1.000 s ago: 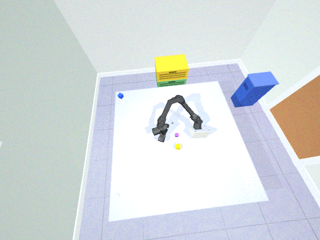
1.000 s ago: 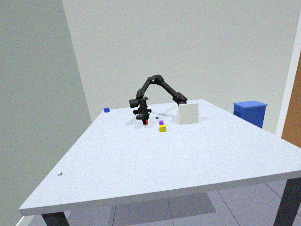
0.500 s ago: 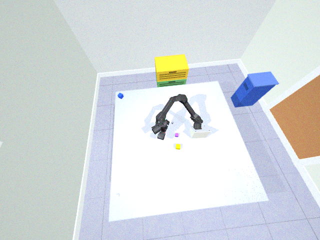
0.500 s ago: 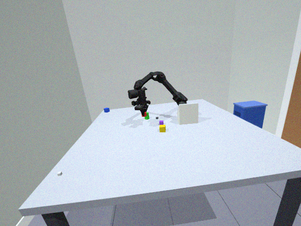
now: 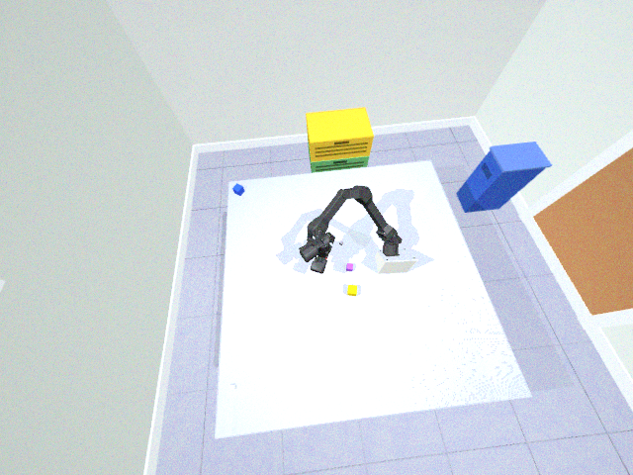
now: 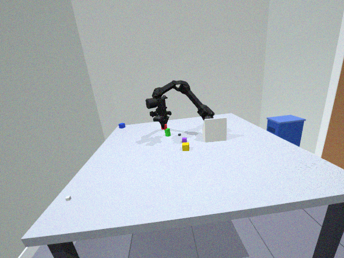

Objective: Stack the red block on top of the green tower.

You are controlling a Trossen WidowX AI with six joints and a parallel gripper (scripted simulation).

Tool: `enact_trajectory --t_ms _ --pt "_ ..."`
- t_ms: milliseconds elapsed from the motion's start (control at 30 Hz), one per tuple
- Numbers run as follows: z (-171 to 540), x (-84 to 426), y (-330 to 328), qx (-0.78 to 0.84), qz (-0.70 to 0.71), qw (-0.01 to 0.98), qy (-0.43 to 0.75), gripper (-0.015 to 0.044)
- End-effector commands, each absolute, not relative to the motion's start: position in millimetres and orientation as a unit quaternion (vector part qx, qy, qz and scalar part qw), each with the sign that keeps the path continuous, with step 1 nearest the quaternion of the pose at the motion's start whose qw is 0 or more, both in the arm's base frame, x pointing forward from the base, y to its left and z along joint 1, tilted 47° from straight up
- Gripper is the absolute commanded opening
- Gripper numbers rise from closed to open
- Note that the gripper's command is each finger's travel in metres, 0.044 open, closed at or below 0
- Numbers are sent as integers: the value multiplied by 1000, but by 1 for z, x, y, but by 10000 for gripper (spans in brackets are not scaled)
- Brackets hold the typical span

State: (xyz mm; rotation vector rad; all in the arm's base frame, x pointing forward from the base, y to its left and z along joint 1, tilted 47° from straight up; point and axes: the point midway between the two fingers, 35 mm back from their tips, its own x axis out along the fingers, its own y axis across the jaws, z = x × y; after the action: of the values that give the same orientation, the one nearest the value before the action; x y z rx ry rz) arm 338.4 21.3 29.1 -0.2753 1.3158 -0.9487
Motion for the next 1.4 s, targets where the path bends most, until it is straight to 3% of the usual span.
enact_trajectory --t_ms 0,633,1367 --pt "49 340 6 -119 -422 682 586 0" --pt "138 318 -80 -123 -426 680 584 0" --pt "102 313 -121 -124 -427 680 583 0"
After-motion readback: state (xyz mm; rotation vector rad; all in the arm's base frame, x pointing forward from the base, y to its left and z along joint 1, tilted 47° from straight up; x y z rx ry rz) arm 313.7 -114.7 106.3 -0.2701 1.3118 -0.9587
